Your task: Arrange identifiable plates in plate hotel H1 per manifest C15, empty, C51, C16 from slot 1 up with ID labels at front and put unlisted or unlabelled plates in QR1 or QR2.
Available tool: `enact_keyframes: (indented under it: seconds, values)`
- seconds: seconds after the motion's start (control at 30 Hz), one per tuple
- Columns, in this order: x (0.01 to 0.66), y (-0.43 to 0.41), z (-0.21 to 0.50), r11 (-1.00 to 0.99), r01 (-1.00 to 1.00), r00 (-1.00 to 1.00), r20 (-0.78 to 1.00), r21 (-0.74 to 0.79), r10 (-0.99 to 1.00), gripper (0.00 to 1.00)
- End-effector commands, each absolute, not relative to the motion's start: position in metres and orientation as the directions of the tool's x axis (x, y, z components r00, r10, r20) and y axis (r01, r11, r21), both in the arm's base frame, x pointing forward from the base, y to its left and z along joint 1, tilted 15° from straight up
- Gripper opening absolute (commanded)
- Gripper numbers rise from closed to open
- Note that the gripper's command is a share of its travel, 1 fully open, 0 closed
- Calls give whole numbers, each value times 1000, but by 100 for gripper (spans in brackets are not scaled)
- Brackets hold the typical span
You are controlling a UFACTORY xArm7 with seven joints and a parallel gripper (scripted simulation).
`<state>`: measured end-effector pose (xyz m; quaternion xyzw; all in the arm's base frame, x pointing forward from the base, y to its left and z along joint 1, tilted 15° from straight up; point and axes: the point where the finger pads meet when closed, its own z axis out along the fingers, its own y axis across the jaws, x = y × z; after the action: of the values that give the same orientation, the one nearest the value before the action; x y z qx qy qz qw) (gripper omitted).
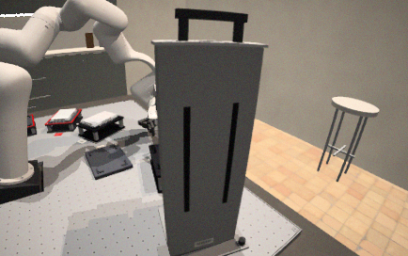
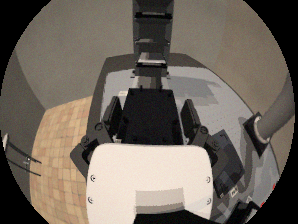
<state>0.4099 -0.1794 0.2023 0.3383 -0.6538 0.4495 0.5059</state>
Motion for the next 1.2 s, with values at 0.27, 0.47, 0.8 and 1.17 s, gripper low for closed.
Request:
enact_keyframes:
  seconds: [0.27,0.47,0.8,1.17]
  values:
    - [417,-163,205,367,-896,-262,965,-248,12,100]
    - [420,-155,206,367,-896,-262,965,-248,12,100]
    - [426,-140,207,367,-896,-262,965,-248,12,100]
    - [425,-134,218,367,-896,-262,965,-248,12,100]
